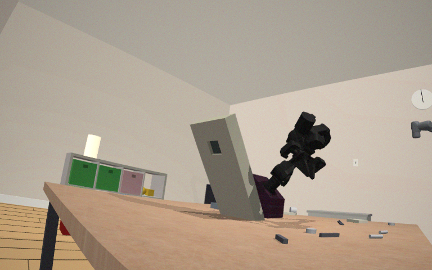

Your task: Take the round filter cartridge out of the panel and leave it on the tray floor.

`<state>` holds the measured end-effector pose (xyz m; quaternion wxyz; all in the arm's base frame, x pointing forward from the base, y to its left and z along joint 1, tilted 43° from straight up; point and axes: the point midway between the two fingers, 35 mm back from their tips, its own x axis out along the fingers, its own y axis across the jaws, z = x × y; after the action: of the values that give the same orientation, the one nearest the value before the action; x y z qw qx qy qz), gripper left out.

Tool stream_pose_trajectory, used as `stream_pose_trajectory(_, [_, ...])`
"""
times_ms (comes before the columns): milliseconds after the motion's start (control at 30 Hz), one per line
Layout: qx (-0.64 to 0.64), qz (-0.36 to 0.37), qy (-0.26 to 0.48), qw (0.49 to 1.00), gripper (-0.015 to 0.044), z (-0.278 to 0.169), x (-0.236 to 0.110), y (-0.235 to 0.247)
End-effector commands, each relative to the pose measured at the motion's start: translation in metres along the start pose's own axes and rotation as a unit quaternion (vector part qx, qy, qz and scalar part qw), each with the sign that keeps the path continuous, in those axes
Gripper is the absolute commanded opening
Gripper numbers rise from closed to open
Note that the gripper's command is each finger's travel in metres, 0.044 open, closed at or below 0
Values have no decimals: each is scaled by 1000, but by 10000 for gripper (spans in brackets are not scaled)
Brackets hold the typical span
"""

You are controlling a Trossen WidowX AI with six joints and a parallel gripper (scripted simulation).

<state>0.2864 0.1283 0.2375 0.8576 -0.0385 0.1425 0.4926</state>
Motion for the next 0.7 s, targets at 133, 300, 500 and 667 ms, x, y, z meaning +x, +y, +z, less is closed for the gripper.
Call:
stream_pose_trajectory(133, [47,-149,25,987,110,-35,-73,-82])
stream_pose_trajectory(300, [88,-247,42,964,110,-65,-136,-118])
stream_pose_trajectory(500, [129,-316,54,938,110,-101,-193,-136])
stream_pose_trajectory(667, [188,-353,39,916,110,-156,-240,-134])
